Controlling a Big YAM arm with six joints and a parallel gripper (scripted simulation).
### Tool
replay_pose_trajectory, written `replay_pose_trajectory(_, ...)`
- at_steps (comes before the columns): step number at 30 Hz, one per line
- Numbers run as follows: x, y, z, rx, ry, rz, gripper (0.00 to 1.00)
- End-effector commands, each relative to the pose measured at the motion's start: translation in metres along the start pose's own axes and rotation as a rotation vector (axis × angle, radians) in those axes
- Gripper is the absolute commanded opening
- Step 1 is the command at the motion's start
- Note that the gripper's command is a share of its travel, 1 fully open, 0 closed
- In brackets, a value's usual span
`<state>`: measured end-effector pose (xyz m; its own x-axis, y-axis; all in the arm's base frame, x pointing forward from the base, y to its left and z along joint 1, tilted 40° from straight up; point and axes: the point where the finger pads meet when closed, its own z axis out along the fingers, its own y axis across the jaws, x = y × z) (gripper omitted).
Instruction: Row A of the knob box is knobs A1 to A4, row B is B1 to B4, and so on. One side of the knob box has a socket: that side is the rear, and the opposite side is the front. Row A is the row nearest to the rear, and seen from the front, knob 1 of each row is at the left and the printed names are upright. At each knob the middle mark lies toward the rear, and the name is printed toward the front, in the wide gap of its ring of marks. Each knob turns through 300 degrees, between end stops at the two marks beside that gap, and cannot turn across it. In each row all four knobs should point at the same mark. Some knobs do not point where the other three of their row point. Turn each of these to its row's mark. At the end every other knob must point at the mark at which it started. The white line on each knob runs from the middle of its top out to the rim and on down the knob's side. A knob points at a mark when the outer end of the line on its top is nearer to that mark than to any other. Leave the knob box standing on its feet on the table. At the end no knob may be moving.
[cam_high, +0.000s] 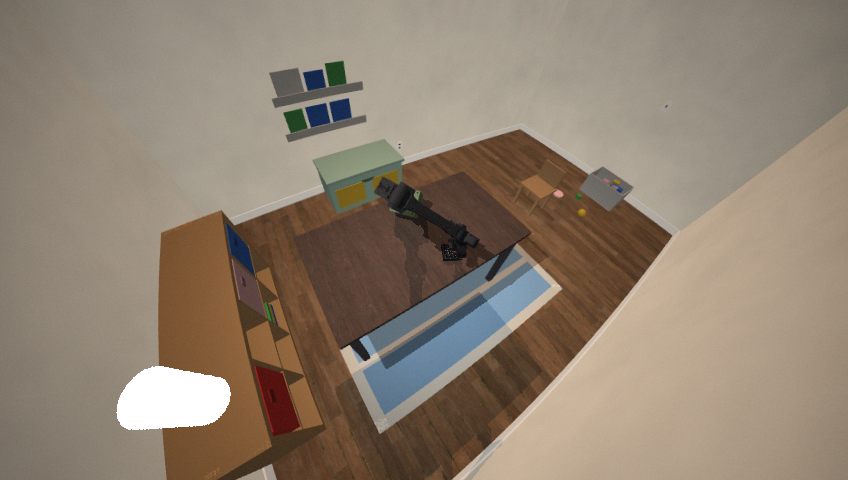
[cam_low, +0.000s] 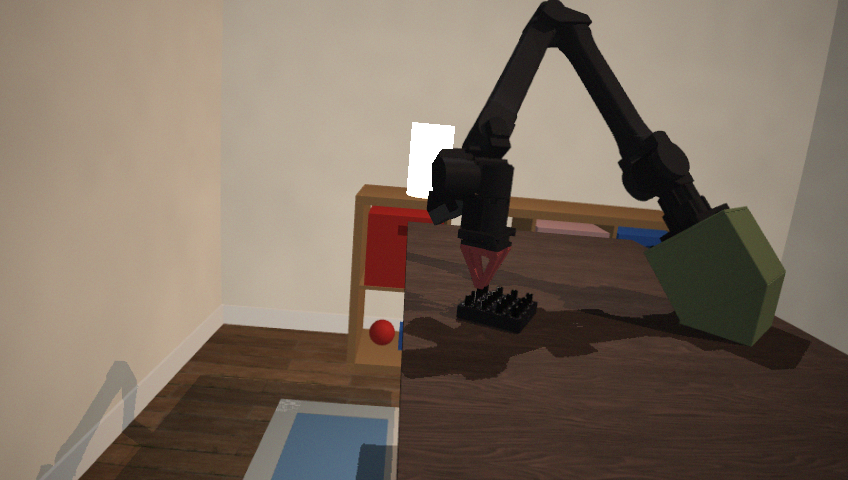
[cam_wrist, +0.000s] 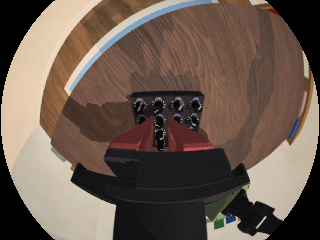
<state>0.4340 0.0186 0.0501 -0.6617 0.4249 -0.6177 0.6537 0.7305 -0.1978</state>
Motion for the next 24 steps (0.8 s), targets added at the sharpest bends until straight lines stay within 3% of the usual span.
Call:
replay_pose_trajectory(1,-0.0169,0.0033,0.003,0.005,0.0,0.014,0.18)
replay_pose_trajectory(24,-0.0195,0.005,0.003,0.003,-0.001,0.017,0.18)
